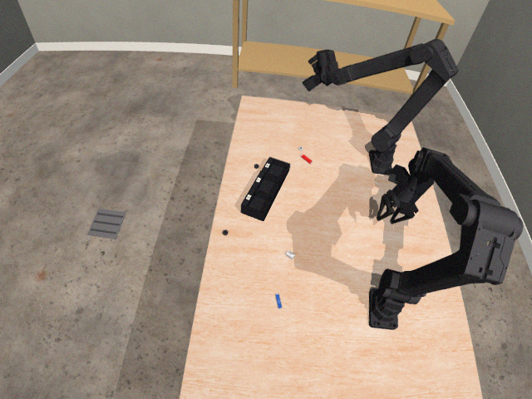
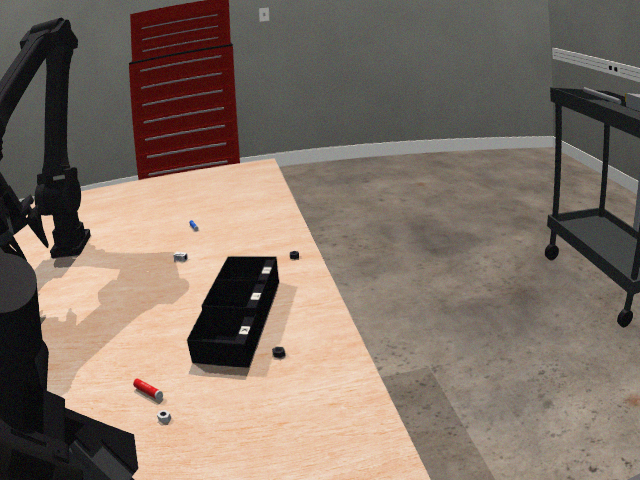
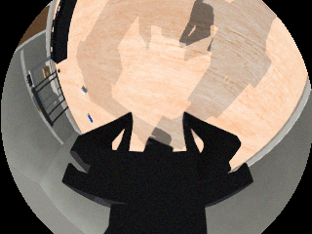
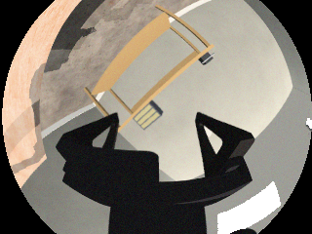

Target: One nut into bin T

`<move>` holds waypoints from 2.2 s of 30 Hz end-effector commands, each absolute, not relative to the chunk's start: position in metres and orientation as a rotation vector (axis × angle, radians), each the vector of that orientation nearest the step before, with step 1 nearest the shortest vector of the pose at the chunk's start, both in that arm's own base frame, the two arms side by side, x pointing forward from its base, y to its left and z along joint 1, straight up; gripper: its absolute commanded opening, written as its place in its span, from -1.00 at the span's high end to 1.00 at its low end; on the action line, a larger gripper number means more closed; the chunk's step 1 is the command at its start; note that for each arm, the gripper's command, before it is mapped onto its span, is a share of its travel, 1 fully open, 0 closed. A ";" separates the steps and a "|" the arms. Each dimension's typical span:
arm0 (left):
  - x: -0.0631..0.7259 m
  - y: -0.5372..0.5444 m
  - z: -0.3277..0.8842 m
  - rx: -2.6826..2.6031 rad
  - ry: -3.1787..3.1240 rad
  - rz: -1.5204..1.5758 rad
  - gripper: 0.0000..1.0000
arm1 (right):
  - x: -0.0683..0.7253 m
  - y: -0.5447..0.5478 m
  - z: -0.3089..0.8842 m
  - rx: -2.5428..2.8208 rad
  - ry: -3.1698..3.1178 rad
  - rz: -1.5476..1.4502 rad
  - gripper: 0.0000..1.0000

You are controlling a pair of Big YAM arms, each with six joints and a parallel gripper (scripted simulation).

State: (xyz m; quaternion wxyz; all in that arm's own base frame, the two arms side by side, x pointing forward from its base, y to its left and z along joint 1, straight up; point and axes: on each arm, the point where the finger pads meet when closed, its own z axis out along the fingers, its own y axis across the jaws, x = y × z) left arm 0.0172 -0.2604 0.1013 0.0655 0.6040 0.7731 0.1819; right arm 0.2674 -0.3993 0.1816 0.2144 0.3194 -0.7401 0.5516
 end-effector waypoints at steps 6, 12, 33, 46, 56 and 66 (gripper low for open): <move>0.017 -0.260 0.101 1.822 2.333 0.549 0.83 | 0.263 -0.404 0.186 0.862 -2.054 1.534 -1.00; 0.017 -0.260 0.101 1.822 2.333 0.549 0.83 | 0.263 -0.404 0.186 0.862 -2.054 1.534 -1.00; 0.015 -0.278 0.139 1.802 2.327 0.469 0.83 | 0.263 -0.404 0.186 0.862 -2.054 1.534 -1.00; 0.015 -0.275 0.226 1.810 2.330 0.502 0.83 | 0.263 -0.404 0.186 0.862 -2.054 1.534 -1.00; 0.056 -0.295 0.234 1.541 2.565 0.402 0.83 | 0.263 -0.404 0.186 0.862 -2.054 1.534 -1.00; 0.109 -0.308 0.236 1.209 2.784 0.308 0.83 | 0.263 -0.404 0.186 0.862 -2.054 1.534 -1.00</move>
